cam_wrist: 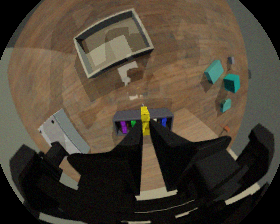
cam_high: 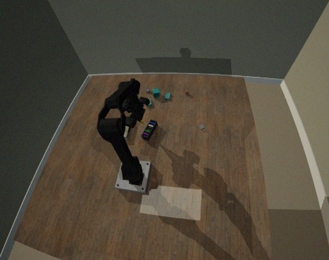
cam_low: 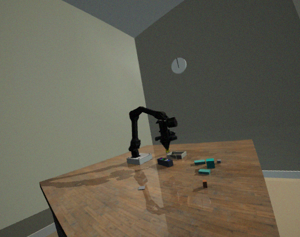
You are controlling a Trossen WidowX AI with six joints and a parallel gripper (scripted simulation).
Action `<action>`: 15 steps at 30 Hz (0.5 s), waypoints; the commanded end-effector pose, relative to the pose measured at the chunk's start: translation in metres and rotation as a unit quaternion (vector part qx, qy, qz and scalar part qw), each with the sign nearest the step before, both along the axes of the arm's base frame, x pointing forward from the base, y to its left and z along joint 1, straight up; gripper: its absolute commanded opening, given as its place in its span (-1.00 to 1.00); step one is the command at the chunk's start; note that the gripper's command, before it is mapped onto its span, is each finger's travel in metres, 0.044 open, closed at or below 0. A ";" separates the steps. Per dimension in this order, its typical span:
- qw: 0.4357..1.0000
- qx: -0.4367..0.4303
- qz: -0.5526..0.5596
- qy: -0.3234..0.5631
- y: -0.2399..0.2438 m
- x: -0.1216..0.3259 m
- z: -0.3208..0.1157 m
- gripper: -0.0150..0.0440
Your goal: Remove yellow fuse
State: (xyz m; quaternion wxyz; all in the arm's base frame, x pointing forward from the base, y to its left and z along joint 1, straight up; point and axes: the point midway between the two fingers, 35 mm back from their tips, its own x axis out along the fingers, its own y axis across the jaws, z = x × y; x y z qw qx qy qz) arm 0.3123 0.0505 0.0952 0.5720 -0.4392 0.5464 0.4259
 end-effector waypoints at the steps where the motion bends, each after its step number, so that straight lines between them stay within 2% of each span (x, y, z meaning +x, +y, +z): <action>1: 1.000 -0.001 -0.001 0.003 0.025 0.002 -0.001 -0.49; 15: 1.000 0.002 -0.001 0.004 0.106 -0.007 0.000 -0.49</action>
